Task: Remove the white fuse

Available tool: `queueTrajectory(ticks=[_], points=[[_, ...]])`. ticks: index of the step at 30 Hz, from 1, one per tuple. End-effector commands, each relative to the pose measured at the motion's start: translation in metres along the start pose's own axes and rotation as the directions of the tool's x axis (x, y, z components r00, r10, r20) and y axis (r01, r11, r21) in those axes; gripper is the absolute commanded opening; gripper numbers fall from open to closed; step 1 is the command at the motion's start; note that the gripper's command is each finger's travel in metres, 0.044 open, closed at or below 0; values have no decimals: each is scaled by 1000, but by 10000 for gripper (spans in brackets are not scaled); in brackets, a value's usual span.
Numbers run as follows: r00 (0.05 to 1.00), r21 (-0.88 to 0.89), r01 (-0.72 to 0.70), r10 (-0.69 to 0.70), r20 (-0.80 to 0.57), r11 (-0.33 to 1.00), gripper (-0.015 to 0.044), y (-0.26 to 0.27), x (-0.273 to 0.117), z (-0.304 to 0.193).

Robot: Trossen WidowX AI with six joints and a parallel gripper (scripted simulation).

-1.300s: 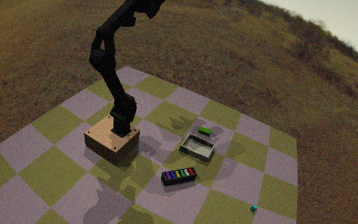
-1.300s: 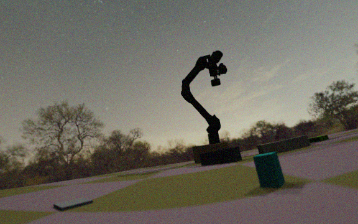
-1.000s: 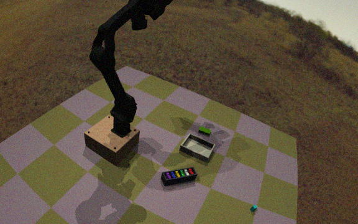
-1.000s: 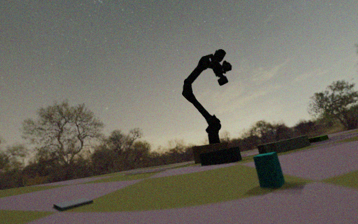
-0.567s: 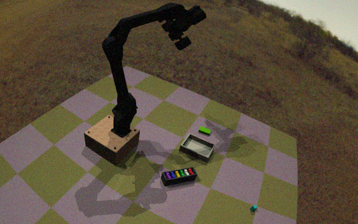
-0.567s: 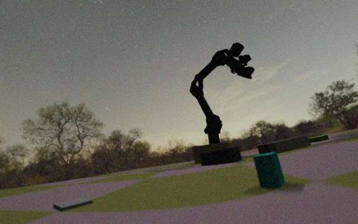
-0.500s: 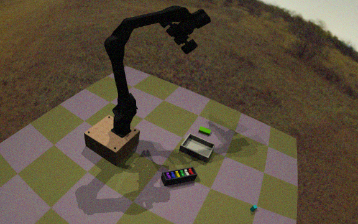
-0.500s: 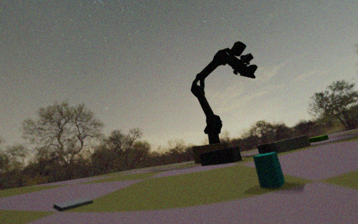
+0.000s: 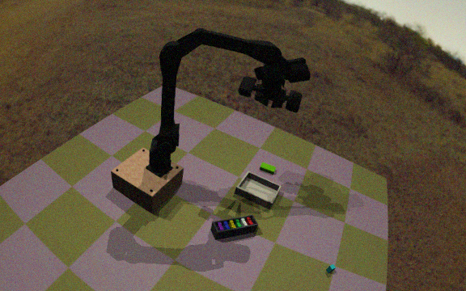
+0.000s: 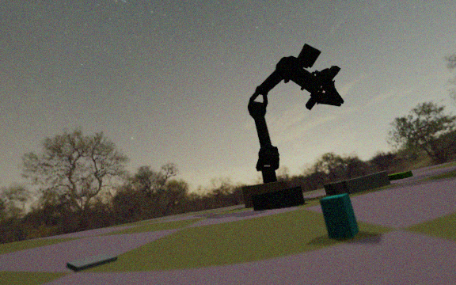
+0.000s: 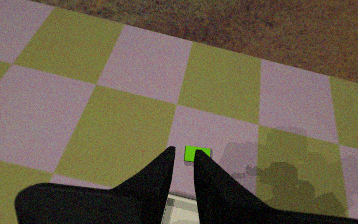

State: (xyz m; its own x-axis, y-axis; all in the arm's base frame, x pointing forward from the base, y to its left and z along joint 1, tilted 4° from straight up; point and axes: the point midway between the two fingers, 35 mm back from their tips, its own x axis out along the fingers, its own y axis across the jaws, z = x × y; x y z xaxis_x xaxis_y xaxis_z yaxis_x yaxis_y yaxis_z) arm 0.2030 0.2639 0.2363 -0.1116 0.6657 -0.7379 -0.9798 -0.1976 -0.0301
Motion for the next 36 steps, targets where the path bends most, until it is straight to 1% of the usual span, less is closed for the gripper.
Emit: queueTrajectory(ticks=[1,5,9,14,19,21,25,36], points=[[987,-147,46,-67,-147,988,68,-39,7,-64],[957,-269,21,-97,-272,963,68,-58,5,-123],[915,-369,-60,-97,-392,927,68,-67,0,-183],[849,-450,-223,-55,-526,865,68,-70,-10,-257],[778,-483,-413,23,-628,772,68,-62,-21,-324],[770,-485,-434,33,-638,759,68,-61,-22,-331],[770,-484,-435,34,-638,759,68,-52,-22,-331],[770,-484,-435,34,-637,759,68,-52,-18,-334]])
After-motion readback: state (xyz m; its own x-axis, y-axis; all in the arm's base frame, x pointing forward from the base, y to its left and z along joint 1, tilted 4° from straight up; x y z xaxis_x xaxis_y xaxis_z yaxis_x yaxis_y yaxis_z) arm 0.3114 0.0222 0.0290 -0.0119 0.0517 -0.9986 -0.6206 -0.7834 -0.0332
